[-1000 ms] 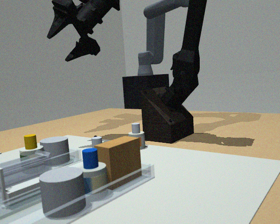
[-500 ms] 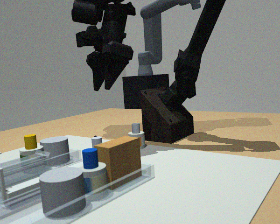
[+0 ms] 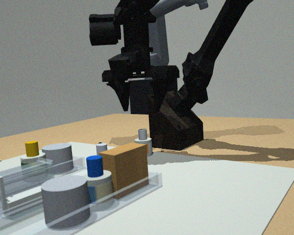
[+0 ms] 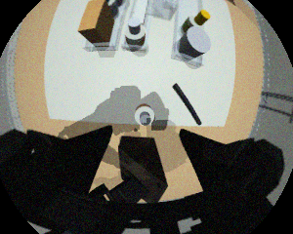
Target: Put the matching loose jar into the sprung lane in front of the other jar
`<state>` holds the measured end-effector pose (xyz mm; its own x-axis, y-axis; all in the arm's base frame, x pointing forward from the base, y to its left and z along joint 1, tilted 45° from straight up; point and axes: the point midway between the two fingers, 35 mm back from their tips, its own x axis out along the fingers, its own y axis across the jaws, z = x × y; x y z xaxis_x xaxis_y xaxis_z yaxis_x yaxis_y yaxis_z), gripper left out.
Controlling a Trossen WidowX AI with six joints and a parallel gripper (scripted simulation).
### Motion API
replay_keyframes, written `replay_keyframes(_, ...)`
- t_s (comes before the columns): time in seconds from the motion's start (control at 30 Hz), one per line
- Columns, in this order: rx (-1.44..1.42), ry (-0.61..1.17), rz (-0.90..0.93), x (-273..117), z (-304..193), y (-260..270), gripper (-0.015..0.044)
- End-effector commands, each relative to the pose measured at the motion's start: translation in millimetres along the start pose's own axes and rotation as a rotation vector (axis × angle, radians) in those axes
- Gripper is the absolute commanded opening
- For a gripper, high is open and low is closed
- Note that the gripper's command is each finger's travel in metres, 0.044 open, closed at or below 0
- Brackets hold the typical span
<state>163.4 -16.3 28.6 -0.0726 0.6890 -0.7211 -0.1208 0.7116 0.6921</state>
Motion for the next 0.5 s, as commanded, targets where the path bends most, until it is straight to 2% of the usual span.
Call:
replay_keyframes(0.0, -0.014, 0.012, 0.002, 9.1, -1.7, 0.8, 0.0440)
replay_keyframes(0.1, -0.015, 0.012, 0.003, 34.6, -2.1, 1.2, 0.0440)
replay_keyframes(0.47, -0.015, 0.012, 0.004, 51.6, -1.8, 0.2, 0.0440)
